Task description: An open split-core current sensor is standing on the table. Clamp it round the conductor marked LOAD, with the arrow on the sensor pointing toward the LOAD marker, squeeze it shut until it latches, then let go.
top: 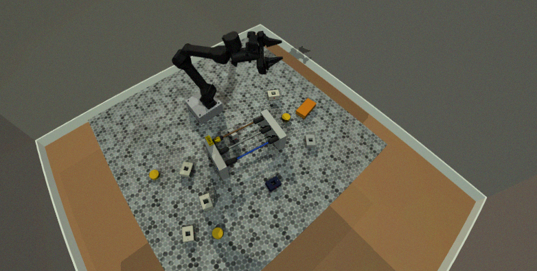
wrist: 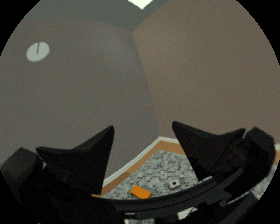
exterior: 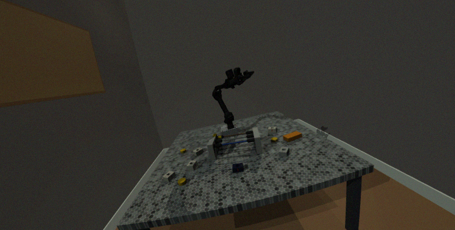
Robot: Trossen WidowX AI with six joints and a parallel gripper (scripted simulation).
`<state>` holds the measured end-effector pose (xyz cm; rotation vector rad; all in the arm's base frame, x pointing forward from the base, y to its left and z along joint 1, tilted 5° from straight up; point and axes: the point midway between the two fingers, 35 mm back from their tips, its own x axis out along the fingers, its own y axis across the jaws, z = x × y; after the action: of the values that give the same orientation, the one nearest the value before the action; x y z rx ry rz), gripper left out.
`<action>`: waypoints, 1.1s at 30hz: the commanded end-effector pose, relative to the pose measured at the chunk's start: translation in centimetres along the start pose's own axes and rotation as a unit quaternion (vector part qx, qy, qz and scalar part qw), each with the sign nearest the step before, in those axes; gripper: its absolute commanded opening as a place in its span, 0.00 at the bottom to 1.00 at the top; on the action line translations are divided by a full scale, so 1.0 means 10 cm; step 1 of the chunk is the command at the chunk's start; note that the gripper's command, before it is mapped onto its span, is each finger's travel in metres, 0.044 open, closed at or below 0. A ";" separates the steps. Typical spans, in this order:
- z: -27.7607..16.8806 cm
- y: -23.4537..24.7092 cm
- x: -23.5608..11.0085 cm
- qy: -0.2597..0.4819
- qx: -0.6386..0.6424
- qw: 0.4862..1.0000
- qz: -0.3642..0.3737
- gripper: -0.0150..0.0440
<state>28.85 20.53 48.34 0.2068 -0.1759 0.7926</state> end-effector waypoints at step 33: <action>-1.49 -2.23 -2.24 0.217 -0.025 0.843 -0.491 1.00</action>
<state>31.68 -2.71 29.39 0.0136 0.1246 -0.0865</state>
